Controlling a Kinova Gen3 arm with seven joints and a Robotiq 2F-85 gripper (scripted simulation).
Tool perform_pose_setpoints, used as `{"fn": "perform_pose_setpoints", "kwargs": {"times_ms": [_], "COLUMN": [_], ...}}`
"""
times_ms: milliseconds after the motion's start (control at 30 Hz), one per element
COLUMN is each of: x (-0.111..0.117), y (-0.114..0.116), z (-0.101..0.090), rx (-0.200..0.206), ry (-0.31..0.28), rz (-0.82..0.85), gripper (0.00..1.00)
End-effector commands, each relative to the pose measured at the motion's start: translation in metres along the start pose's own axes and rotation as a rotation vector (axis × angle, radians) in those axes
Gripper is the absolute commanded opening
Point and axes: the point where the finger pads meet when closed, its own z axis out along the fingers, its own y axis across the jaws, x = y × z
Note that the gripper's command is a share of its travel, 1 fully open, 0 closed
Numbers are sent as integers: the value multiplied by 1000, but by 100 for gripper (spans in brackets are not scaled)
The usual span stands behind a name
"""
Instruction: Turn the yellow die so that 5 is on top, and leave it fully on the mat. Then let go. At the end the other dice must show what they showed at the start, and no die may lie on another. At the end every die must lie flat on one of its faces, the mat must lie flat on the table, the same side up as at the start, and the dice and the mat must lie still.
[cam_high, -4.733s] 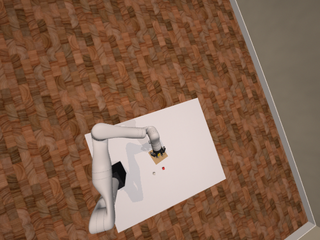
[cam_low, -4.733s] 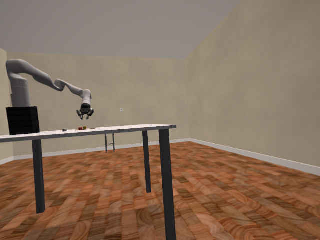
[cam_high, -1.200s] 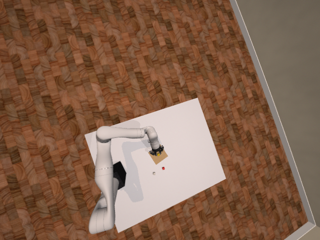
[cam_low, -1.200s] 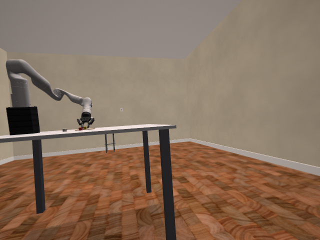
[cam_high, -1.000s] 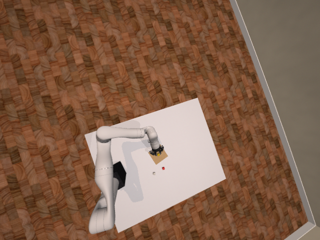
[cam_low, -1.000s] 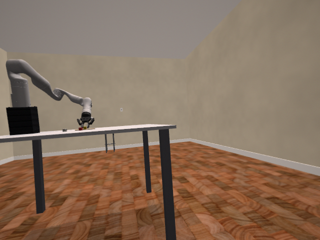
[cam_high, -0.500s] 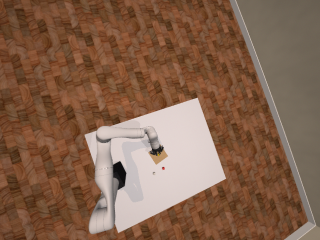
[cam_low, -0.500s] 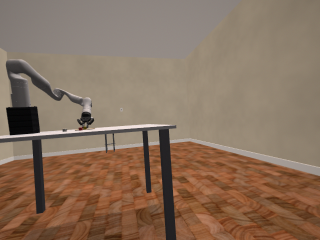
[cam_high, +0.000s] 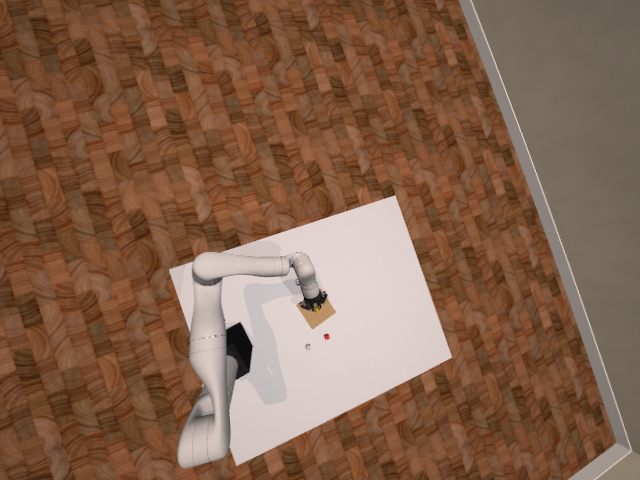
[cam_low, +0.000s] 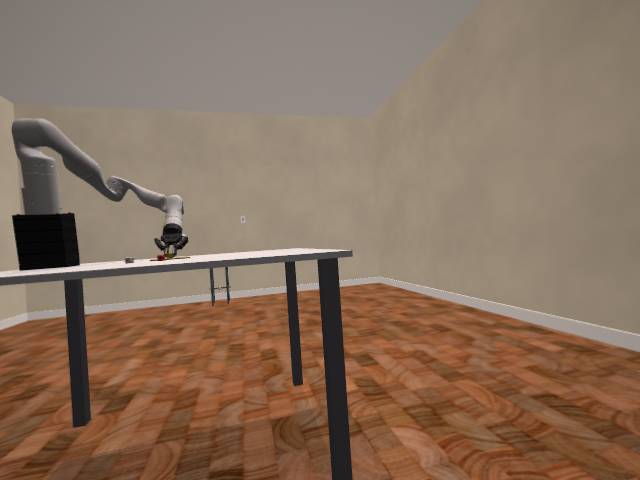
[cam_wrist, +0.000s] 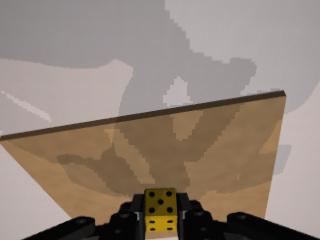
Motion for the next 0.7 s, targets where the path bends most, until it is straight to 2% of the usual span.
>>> {"fn": "perform_pose_setpoints", "kwargs": {"times_ms": [0, 667], "x": [0, -6], "y": [0, 0], "z": [-1, -6], "rx": [-1, -1], "ry": [1, 1], "rz": [1, 1], "gripper": [15, 15]}}
